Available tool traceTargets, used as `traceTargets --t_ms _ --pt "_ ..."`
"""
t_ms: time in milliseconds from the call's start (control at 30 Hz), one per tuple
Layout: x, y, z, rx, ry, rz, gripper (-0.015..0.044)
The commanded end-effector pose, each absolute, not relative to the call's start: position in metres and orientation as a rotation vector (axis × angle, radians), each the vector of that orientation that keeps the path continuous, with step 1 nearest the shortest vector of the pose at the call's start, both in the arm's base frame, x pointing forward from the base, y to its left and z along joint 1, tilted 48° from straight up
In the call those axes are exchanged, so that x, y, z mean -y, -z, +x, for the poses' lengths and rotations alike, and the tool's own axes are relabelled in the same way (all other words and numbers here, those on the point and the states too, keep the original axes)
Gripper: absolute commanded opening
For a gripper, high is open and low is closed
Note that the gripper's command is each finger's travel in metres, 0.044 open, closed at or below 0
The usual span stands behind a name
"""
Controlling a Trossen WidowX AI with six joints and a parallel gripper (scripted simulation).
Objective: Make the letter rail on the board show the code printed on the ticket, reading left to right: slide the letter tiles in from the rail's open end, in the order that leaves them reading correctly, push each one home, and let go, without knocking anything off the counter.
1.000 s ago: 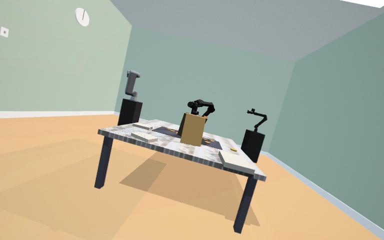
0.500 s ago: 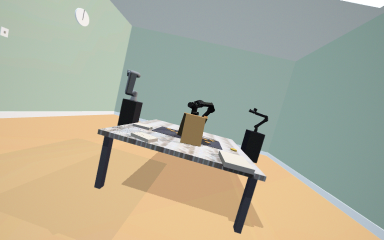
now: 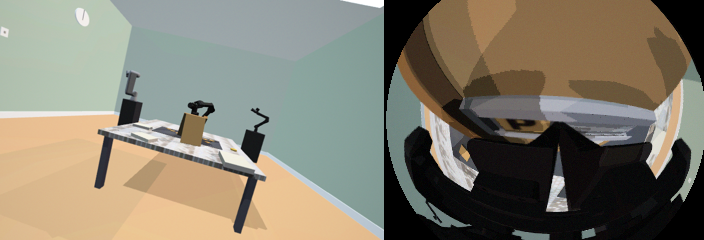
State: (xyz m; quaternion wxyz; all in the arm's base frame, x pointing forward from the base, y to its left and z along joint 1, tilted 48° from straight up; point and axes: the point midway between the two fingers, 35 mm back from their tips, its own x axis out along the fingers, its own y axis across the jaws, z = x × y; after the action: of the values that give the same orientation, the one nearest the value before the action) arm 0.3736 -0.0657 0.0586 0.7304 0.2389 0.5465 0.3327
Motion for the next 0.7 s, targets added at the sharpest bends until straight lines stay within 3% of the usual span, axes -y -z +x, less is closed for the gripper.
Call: traceTargets --t_ms 0,667 --pt "0.0651 -0.0586 0.3744 -1.201 -0.733 0.533 0.0" --pt "0.0613 -0.0638 0.3712 -1.201 -0.733 0.533 0.0"
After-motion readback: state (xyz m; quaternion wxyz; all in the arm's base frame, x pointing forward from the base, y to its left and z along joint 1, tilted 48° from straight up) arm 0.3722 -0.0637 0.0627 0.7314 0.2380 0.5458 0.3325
